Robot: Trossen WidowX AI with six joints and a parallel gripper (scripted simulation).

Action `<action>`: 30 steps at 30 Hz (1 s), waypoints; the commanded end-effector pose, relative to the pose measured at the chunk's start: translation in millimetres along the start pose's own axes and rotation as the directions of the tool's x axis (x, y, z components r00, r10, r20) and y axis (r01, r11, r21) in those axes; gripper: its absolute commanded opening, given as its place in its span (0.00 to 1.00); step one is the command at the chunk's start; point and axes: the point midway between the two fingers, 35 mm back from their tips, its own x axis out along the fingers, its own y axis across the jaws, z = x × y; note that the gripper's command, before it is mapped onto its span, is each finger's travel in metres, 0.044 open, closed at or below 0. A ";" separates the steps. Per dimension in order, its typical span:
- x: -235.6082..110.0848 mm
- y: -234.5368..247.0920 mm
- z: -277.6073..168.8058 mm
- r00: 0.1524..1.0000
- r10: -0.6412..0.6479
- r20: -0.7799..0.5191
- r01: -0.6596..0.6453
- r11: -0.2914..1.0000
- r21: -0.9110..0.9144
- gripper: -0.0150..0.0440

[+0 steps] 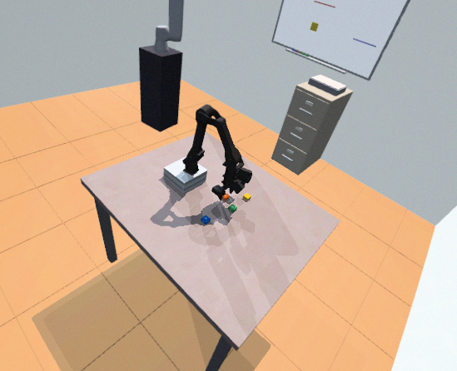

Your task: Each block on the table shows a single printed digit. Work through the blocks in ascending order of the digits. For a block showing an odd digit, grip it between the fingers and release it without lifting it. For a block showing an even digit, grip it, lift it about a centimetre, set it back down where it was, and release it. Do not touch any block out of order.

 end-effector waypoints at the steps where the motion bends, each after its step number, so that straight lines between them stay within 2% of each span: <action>1: 3.7 -1.2 -2.0 1.000 -0.007 -0.010 0.007 1.000 -0.004 0.75; 8: 3.7 -1.2 -2.0 1.000 -0.007 -0.010 0.007 1.000 -0.004 0.46; 30: 3.7 -1.2 -2.0 1.000 -0.007 -0.010 0.007 1.000 -0.004 0.46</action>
